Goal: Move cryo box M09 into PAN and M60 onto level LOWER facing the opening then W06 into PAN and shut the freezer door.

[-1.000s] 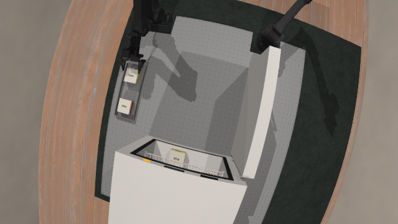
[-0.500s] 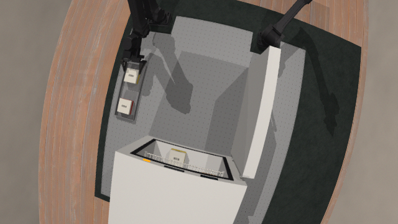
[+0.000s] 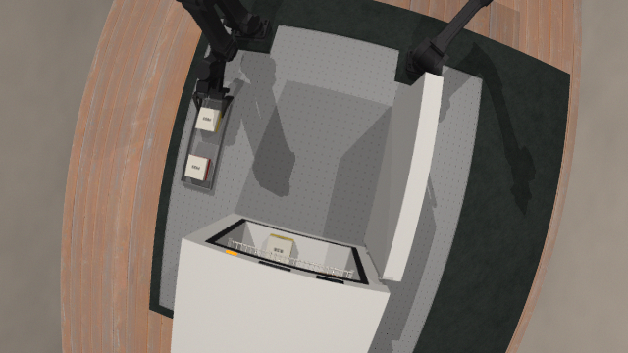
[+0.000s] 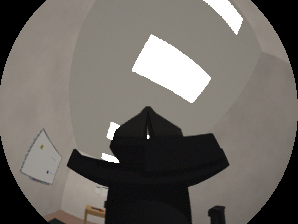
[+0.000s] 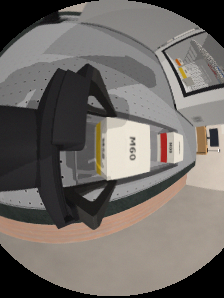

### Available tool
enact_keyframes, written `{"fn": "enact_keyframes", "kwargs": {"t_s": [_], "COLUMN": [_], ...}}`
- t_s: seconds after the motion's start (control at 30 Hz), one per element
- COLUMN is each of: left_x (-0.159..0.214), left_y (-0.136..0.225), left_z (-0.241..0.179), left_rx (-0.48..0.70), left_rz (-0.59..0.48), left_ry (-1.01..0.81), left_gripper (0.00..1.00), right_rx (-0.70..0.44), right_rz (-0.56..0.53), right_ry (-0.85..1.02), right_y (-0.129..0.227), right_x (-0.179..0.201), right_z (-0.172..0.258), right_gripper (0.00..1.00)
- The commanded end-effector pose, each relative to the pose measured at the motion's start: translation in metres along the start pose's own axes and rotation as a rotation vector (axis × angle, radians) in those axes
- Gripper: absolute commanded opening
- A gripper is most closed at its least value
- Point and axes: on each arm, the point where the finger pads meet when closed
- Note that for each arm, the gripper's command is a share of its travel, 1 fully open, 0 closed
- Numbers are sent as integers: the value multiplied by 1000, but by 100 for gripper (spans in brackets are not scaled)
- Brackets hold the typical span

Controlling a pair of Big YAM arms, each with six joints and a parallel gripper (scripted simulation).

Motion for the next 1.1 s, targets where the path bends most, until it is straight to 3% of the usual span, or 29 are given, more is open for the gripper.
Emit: {"fn": "enact_keyframes", "kwargs": {"t_s": [0.0,0.07,0.1,1.07], "left_x": [17,17,17,17], "left_y": [-4,-4,-4,-4], "left_z": [2,2,2,2], "left_rx": [-4,-4,-4,-4], "left_rz": [33,33,33,33], "left_ry": [11,11,11,11], "left_gripper": [0,0,0,0], "right_rx": [0,1,2,2], "right_rz": [-28,-36,-36,-38], "right_ry": [2,3,4,5], "right_y": [1,0,0,1], "right_x": [-11,-18,-18,-22], "right_z": [1,-1,-1,-2], "right_gripper": [100,100,77,77]}}
Point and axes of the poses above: on each arm, the point where the finger pads meet when closed, its own y axis back along the fingers, its own z axis across the jaws, x = y × z, and after that the axes turned 7 degrees about y, right-handed
